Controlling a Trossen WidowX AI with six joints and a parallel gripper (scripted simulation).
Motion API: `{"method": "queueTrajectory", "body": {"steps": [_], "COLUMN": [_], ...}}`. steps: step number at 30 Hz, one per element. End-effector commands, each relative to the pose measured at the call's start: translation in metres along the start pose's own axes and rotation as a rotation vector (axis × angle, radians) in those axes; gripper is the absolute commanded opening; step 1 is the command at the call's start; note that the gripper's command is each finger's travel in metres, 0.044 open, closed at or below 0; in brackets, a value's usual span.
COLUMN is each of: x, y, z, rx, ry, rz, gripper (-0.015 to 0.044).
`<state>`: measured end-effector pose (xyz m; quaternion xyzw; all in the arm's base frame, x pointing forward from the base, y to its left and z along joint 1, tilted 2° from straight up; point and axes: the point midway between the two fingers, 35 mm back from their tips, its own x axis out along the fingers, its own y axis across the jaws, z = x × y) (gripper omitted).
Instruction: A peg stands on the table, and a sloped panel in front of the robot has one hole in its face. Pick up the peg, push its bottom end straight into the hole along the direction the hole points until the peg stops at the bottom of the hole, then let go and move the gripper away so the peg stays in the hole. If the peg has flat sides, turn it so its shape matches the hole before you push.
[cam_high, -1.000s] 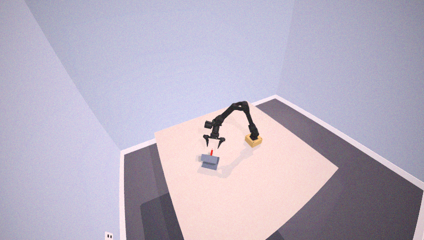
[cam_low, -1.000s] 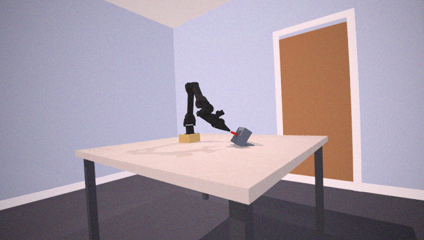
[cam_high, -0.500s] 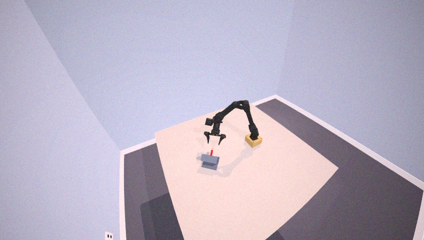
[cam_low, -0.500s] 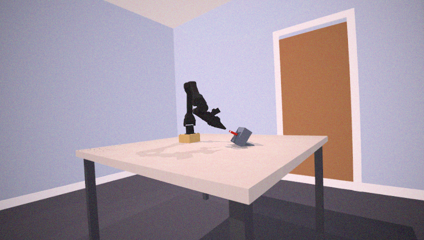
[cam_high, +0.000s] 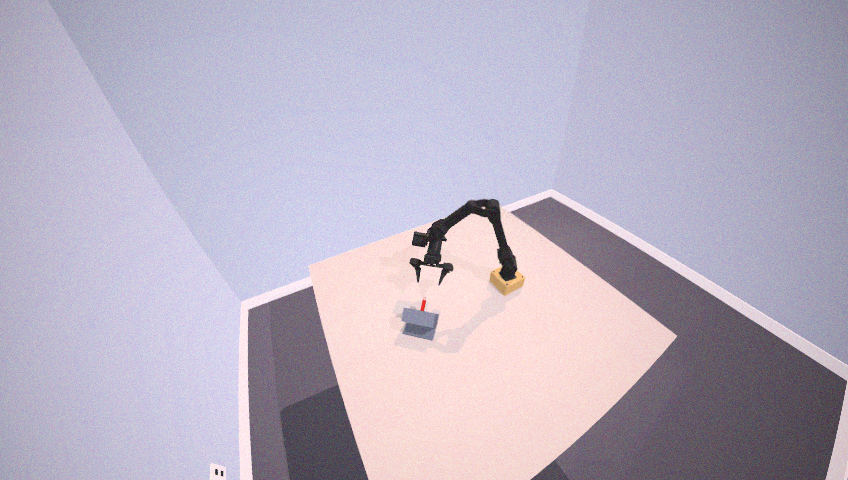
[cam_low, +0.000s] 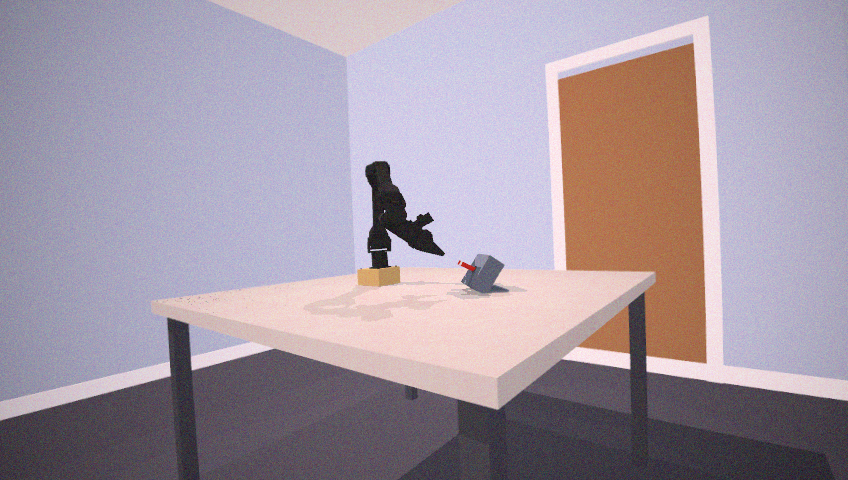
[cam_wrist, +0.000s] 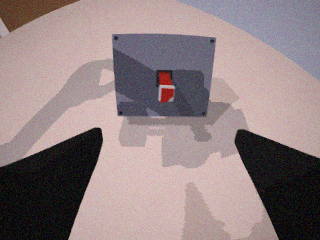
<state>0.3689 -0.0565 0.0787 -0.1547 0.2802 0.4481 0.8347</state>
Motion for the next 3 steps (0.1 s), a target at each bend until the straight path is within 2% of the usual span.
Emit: {"method": "queueTrajectory", "body": {"steps": [1,3], "x": [-0.0053,-0.0053], "y": [-0.0015,-0.0015], "z": [0.0025,0.0025], "rx": [-0.01,-0.01], "ry": [-0.006,-0.006], "rz": [-0.005,-0.005], "gripper": [0.044,0.044]}}
